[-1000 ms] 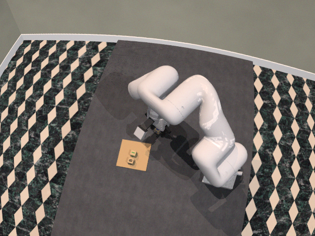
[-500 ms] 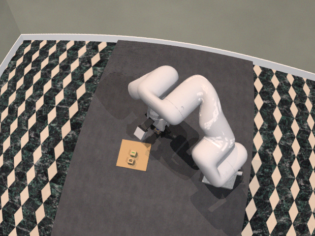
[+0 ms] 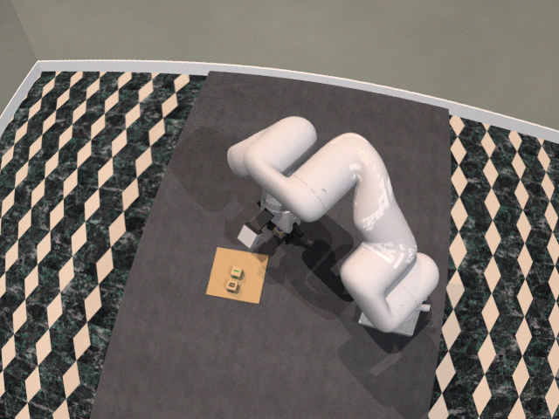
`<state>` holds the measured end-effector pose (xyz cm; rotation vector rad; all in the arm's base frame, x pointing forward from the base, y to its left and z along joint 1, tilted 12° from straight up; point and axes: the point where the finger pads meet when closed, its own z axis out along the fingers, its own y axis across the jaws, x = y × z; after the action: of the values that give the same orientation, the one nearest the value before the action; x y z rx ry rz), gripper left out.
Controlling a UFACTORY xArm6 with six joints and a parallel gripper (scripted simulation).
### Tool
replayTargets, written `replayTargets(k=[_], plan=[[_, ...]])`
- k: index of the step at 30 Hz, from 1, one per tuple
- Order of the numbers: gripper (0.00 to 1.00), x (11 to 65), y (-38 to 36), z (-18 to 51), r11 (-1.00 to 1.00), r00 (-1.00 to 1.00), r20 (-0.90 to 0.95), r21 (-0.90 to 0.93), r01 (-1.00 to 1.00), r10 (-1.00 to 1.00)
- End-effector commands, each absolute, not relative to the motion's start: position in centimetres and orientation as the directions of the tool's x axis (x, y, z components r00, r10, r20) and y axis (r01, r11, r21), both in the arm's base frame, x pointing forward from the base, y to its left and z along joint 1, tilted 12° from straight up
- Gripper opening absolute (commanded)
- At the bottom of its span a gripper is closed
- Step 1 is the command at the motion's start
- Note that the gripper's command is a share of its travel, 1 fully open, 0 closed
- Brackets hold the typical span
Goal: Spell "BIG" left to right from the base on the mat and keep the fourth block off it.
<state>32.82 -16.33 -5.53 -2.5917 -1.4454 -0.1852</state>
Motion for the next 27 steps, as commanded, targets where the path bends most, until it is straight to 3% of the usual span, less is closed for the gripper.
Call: replayTargets(k=[1,4,5,21,22,27], plan=[[0.63,32.92,-16.42,-5.44,-0.517,0.523,0.189,-0.083,0.852,0.831],[0.63,32.92,-16.42,-5.44,-0.517,0.523,0.189,-0.083,0.852,0.831],[0.42,32.92,-16.42,-5.44,-0.517,0.523,0.189,-0.083,0.852,0.831],[0.42,32.92,-16.42,-5.44,-0.517,0.523,0.189,-0.083,0.852,0.831],[0.21,32.92,-16.42,-5.44,-0.517,0.523,0.189,-0.083,0.852,0.831],[0.21,32.92,-16.42,-5.44,-0.517,0.523,0.189,-0.083,0.852,0.831]])
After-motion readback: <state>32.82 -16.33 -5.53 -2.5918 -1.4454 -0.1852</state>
